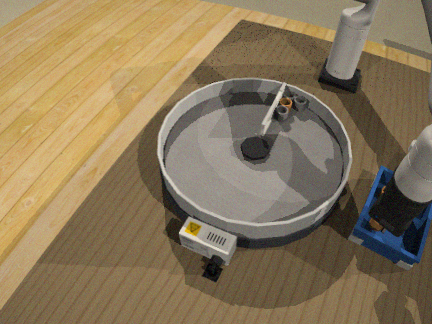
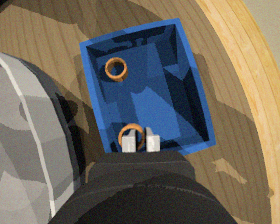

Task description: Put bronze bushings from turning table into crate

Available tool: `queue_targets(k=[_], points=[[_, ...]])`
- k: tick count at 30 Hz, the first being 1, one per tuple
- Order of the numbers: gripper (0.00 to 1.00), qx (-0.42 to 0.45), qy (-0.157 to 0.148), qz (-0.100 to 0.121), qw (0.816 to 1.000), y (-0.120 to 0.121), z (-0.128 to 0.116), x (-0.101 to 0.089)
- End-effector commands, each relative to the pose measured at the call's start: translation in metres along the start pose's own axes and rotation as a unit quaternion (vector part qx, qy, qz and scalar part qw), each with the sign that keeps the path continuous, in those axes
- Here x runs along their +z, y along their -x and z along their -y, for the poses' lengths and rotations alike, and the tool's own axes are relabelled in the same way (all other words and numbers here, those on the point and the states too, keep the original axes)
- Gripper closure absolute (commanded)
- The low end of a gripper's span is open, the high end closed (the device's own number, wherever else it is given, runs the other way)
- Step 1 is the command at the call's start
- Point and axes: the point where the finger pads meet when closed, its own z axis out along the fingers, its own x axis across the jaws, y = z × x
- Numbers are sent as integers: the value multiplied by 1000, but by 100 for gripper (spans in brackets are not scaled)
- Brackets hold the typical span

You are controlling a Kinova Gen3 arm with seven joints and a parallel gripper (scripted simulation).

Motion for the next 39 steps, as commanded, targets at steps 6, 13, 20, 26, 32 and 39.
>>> queue_targets(k=[6, 13, 20, 26, 32, 39], points=[[100, 0, 1, -1, 1000, 0, 0, 7], [100, 0, 1, -1, 1000, 0, 0, 7], [100, 0, 1, -1, 1000, 0, 0, 14], [100, 0, 1, -1, 1000, 0, 0, 16], [100, 0, 1, -1, 1000, 0, 0, 16], [100, 0, 1, -1, 1000, 0, 0, 24]])
